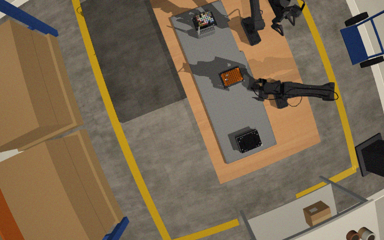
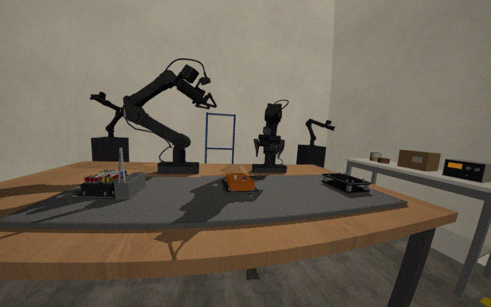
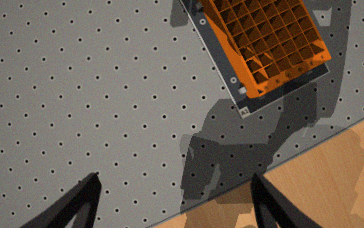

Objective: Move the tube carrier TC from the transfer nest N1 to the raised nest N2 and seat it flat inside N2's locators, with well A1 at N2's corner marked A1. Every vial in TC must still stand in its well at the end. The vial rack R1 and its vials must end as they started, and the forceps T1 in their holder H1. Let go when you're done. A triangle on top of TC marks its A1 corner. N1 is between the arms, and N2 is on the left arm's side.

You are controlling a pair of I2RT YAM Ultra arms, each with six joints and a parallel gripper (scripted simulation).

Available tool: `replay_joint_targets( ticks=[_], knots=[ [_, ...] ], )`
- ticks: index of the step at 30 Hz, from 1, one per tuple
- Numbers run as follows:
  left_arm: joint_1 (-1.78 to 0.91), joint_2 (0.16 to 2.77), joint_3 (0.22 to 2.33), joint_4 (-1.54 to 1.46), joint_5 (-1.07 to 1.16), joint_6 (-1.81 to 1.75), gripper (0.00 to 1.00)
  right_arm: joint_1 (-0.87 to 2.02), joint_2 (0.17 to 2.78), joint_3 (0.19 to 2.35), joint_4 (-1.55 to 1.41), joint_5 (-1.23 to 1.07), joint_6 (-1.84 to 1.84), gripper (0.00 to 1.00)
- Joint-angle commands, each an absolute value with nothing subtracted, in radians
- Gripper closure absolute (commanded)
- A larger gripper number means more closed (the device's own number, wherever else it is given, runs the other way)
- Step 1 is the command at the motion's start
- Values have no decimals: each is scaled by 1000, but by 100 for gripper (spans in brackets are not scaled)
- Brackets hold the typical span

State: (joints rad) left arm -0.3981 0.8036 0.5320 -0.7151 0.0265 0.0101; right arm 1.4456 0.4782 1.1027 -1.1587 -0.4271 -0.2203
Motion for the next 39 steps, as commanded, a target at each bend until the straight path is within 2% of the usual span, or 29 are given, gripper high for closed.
replay_joint_targets(
  ticks=[1, 39],
  knots=[
    [-428, 820, 567, -692, 12, -3, 0, 1463, 489, 1139, -1169, -491, -251, 0],
    [-527, 851, 576, -670, 6, -8, 0, 1469, 494, 1151, -1184, -575, -293, 0]
  ],
)
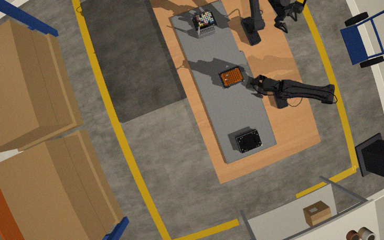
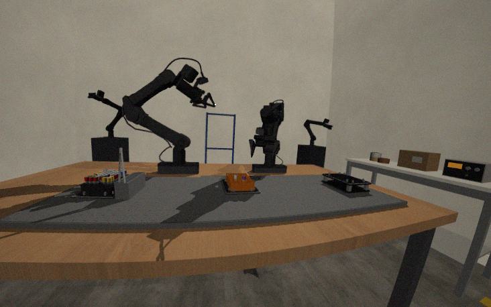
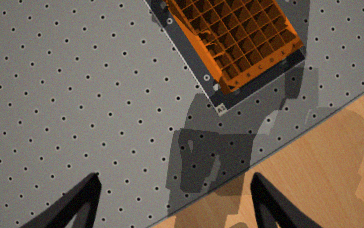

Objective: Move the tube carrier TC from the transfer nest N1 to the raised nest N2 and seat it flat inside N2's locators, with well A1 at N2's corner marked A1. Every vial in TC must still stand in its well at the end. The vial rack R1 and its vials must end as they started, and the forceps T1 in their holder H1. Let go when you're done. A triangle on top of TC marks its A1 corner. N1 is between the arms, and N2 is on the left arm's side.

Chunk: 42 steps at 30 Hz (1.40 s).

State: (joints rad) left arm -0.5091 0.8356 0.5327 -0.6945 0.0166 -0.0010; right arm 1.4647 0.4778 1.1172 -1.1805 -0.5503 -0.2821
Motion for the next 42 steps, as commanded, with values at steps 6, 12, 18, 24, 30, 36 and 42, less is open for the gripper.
replay_joint_targets(
  ticks=[6, 12, 18, 24, 30, 36, 42],
  knots=[
    [-564, 877, 585, -651, 17, 3, 0, 1469, 494, 1151, -1185, -579, -294, 0],
    [-587, 896, 591, -639, 18, 8, 0, 1469, 494, 1152, -1185, -580, -295, 0],
    [-612, 917, 599, -628, 23, 10, 0, 1469, 494, 1152, -1186, -582, -296, 0],
    [-627, 929, 603, -621, 26, 11, 0, 1469, 494, 1152, -1186, -583, -297, 0],
    [-638, 939, 606, -616, 28, 12, 0, 1468, 494, 1152, -1186, -584, -297, 0],
    [-647, 946, 609, -611, 29, 12, 0, 1468, 494, 1152, -1186, -584, -297, 0],
    [-652, 950, 610, -609, 29, 12, 0, 1468, 494, 1152, -1186, -585, -297, 0]
  ],
)
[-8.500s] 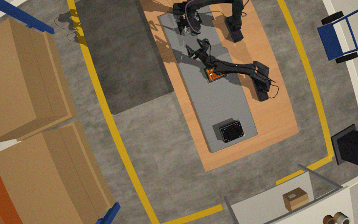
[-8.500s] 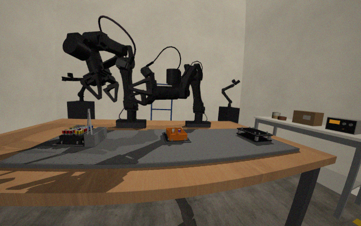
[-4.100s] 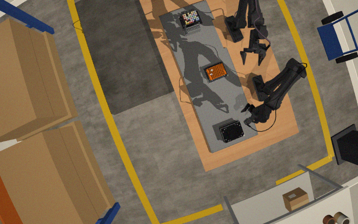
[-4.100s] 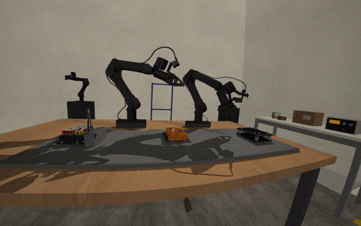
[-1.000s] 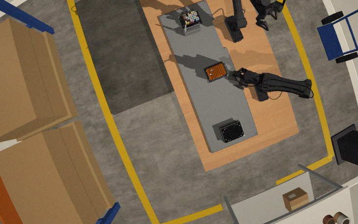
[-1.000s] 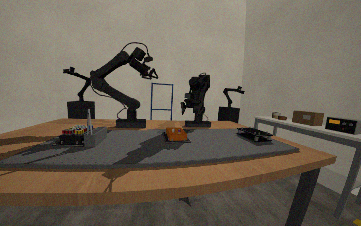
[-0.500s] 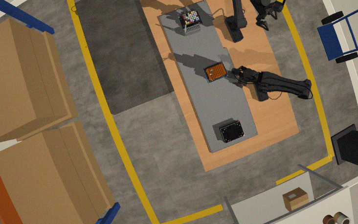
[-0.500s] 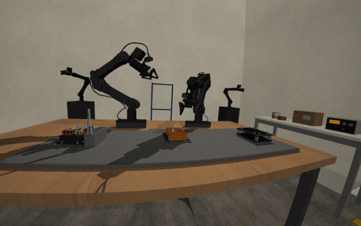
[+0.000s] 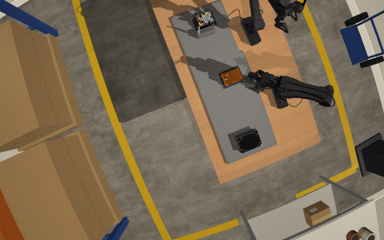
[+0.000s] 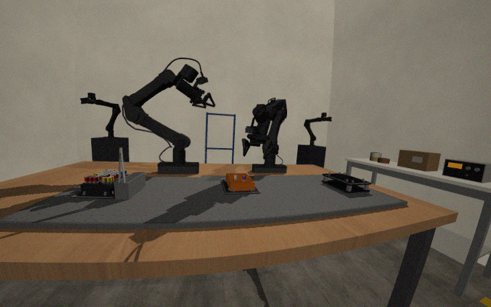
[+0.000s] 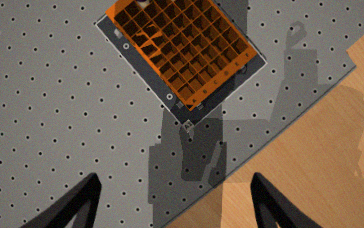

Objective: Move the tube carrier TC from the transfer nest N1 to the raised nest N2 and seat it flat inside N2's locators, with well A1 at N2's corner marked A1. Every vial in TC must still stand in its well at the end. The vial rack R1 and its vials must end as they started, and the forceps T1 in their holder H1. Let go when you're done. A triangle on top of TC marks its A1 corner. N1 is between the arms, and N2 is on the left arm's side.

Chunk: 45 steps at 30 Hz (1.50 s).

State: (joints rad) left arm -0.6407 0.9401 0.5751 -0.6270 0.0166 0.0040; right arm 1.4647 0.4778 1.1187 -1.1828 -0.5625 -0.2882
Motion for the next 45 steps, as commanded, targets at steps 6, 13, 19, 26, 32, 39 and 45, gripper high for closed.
replay_joint_targets(
  ticks=[6, 13, 19, 26, 32, 39, 45],
  knots=[
    [-663, 959, 613, -604, 29, 14, 0, 1461, 486, 1153, -1197, -560, -283, 0],
    [-667, 963, 614, -602, 29, 13, 0, 1302, 351, 1165, -1279, -431, -201, 0],
    [-667, 964, 614, -601, 29, 13, 0, 1156, 278, 1206, -1345, -337, -175, 0],
    [-674, 1018, 646, -583, -20, -106, 0, 1071, 97, 1233, -1383, -93, -22, 0],
    [-696, 1262, 810, -621, -52, -348, 0, 1094, 20, 1252, -1403, 35, 34, 0],
    [-699, 1519, 1025, -789, -45, -502, 0, 1116, 19, 1246, -1370, 79, 52, 0],
    [-681, 1728, 1248, -952, -21, -620, 0, 1104, 112, 1144, -1260, 236, 149, 0]
  ],
)
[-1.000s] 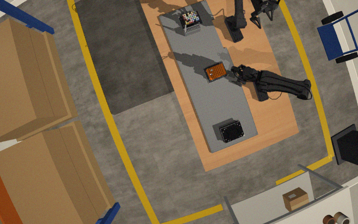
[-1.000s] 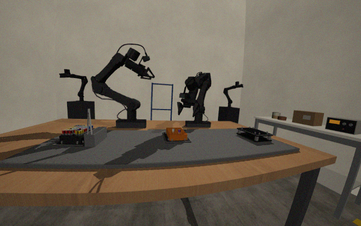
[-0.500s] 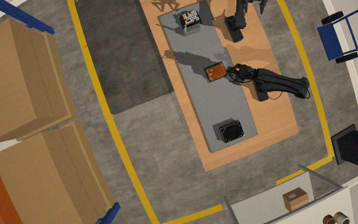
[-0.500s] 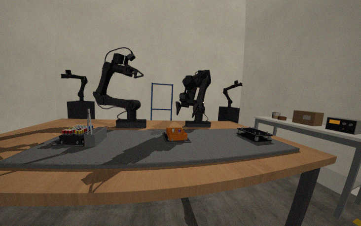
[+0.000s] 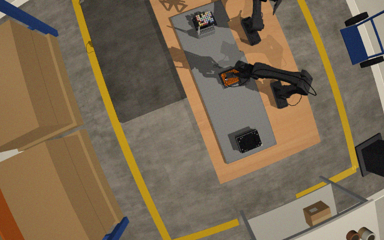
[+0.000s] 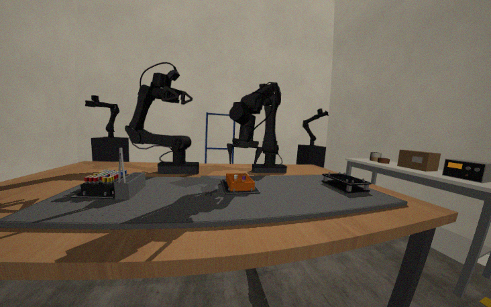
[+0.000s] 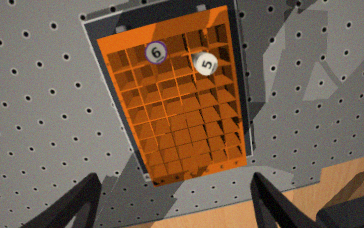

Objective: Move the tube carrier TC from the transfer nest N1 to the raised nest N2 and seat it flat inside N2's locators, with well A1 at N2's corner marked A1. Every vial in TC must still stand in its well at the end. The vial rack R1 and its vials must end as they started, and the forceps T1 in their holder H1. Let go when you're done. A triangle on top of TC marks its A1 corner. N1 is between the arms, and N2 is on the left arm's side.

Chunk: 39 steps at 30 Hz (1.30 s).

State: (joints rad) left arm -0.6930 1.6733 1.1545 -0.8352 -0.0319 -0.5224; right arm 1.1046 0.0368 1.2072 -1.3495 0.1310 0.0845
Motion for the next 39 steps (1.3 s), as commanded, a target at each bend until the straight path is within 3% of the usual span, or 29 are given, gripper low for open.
replay_joint_targets(
  ticks=[1, 15, 39],
  knots=[
    [-678, 1758, 1281, -976, -17, -636, 0, 1103, 133, 1121, -1242, 254, 159, 0],
    [-658, 1973, 1541, -1141, 9, -722, 0, 1061, 331, 990, -1117, 374, 196, 0],
    [-655, 2009, 1473, -1030, 5, -710, 0, 1158, 337, 990, -1128, 406, 210, 0]
  ],
)
